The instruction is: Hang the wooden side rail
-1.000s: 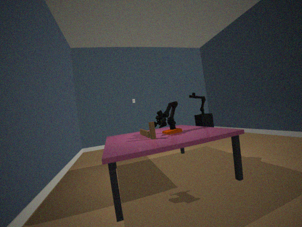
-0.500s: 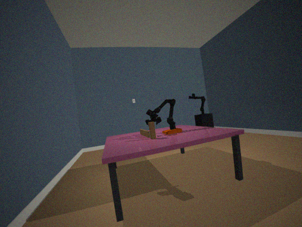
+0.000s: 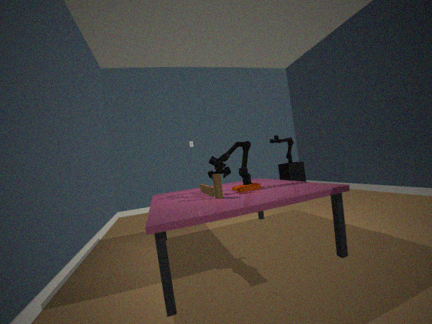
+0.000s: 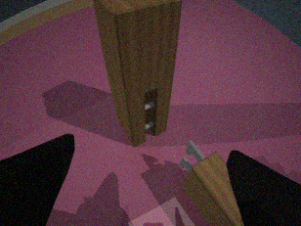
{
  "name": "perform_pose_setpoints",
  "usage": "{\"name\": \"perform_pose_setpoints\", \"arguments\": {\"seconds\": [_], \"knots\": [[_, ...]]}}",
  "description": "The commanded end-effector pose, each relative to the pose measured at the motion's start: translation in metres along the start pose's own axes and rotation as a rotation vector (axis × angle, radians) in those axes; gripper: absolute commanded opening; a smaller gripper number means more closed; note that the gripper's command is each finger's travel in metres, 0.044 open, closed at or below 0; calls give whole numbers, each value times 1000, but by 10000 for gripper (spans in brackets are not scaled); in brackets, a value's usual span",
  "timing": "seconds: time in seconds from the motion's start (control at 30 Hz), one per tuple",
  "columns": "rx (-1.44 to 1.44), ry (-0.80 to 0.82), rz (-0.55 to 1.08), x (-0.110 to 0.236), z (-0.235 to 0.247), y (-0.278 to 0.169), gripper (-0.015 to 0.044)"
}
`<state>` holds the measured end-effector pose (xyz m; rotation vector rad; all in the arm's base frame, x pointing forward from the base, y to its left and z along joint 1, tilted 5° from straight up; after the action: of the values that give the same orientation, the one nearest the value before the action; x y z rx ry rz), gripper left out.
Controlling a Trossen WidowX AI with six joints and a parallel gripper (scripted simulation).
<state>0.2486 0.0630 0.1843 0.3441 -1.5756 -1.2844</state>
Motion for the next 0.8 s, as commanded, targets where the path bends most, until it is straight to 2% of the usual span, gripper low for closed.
{"name": "perform_pose_setpoints", "arguments": {"seconds": [0.0,0.1,0.37,0.57,0.77], "knots": [[0,4,1,0,0,0,440],[-63,-4,20,-1,-2,2,440],[-800,-181,219,-6,-27,29,440],[-1321,-418,311,-8,-42,47,440],[-1784,-742,311,-8,-54,63,440]]}}
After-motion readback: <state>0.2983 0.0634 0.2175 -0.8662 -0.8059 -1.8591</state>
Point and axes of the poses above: the point midway between the two fingers, 35 mm back from their tips, its own x axis back along the fingers, its own z axis across the jaws, y = z × x, the point moved 7 cm from there along x, back along the fingers, and after that the axes turned 5 degrees about -x, right-handed, at the moved point
